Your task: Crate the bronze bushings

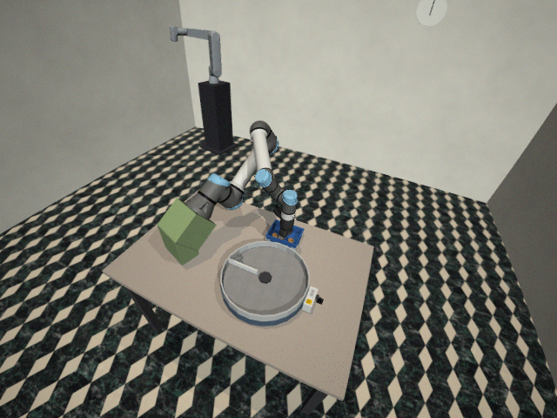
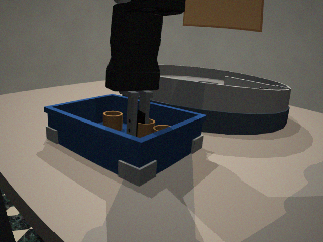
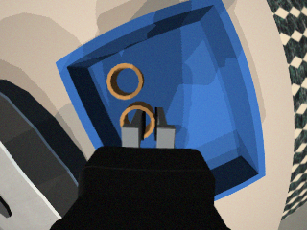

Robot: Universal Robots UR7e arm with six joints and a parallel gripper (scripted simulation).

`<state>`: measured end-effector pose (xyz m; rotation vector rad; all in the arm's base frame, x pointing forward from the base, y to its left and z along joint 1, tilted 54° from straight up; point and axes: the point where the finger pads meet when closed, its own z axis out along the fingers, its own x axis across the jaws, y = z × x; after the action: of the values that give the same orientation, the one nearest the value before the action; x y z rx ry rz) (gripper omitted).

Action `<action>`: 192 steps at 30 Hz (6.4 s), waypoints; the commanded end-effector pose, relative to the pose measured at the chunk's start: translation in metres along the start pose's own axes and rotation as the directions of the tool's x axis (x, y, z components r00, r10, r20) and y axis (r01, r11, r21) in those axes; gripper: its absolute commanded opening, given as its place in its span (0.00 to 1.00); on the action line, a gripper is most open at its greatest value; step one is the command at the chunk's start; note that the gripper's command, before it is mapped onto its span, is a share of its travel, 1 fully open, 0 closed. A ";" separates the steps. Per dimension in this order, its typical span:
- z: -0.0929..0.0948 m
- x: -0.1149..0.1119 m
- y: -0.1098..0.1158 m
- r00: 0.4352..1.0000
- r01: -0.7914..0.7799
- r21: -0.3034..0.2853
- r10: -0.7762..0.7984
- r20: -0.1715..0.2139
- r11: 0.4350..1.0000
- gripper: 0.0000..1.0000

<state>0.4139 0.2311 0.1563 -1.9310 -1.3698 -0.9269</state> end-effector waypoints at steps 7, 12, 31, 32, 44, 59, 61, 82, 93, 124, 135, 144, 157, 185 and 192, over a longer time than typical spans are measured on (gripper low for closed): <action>0.000 0.000 0.000 1.000 0.000 -0.001 0.000 0.000 1.000 0.42; 0.000 0.000 0.000 1.000 0.000 -0.001 0.000 0.000 1.000 0.42; 0.000 0.000 0.000 1.000 0.000 -0.001 0.000 0.000 1.000 0.42; 0.000 0.000 0.000 1.000 0.000 -0.001 0.000 0.000 1.000 0.42; 0.000 0.000 0.000 1.000 0.000 -0.001 0.000 0.000 1.000 0.42; 0.000 0.000 0.000 1.000 0.000 -0.001 0.000 0.000 1.000 0.42; 0.000 0.000 0.000 1.000 0.000 -0.001 0.000 0.000 1.000 0.42; 0.000 0.000 0.000 1.000 0.000 -0.001 0.000 0.000 1.000 0.42; -0.006 0.000 0.000 1.000 0.000 -0.001 0.000 0.000 1.000 0.42; -0.017 0.001 0.000 1.000 0.000 -0.001 0.000 0.000 1.000 0.42; -0.017 0.001 0.000 1.000 0.000 -0.001 0.000 0.000 1.000 0.42; -0.023 0.002 0.000 1.000 0.001 -0.001 -0.001 0.000 1.000 0.42; -0.029 0.002 0.000 1.000 0.001 -0.002 -0.001 0.000 1.000 0.42; -0.081 0.002 0.000 1.000 0.000 -0.001 0.000 0.000 1.000 0.42; -0.132 0.002 0.001 1.000 0.000 -0.005 0.000 0.001 1.000 0.42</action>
<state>0.3955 0.1536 0.2164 -1.9405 -1.3675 -0.9276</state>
